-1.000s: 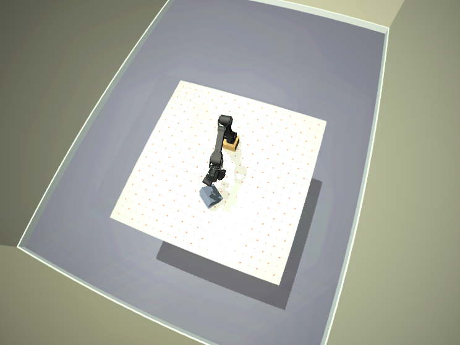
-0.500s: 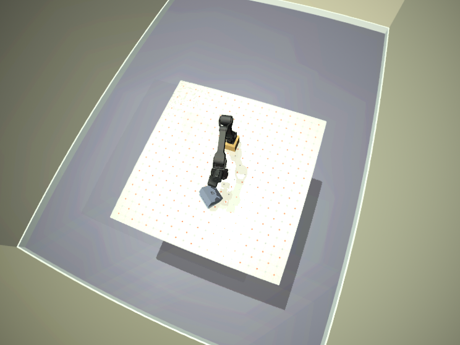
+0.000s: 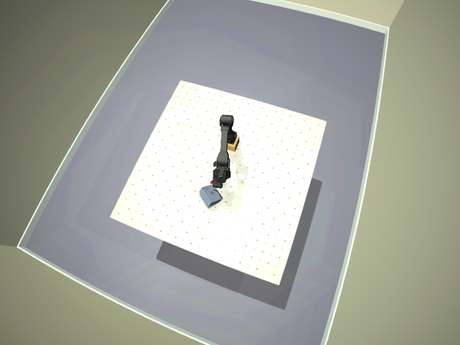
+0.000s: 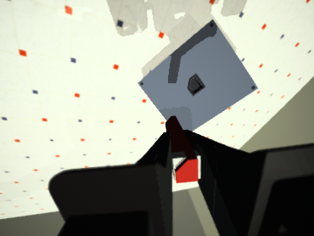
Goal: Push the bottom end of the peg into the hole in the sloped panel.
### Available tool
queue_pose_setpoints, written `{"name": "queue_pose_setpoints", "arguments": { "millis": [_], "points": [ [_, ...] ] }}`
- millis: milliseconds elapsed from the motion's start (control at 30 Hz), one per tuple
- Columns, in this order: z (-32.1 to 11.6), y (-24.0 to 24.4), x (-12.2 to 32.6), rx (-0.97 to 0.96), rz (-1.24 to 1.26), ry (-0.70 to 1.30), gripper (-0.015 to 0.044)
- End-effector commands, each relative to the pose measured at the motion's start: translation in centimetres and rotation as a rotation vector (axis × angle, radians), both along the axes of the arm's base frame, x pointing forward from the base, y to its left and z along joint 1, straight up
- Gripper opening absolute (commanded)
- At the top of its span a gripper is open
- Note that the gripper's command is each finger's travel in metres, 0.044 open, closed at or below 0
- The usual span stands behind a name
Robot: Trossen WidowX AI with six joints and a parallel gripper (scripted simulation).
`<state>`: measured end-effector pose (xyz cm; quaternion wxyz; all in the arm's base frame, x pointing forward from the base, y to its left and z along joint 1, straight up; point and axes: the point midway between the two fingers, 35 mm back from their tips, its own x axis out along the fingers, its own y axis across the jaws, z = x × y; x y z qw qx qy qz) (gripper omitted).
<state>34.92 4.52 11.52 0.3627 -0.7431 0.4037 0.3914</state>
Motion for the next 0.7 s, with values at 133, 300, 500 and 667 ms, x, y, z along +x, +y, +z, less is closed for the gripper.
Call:
{"name": "queue_pose_setpoints", "arguments": {
  "millis": [133, 300, 500, 667],
  "points": [
    [0.1, 1.1, -0.1, -0.057, 0.112, 0.014, 0.0000],
    [0.2, 1.7, -0.2, -0.086, 0.174, 0.019, 0.0000],
    [0.4, 2.5, -0.2, -0.121, 0.248, 0.025, 0.0000],
    [0.6, 3.2, -0.3, -0.151, 0.309, 0.030, 0.0000]
  ]
}}
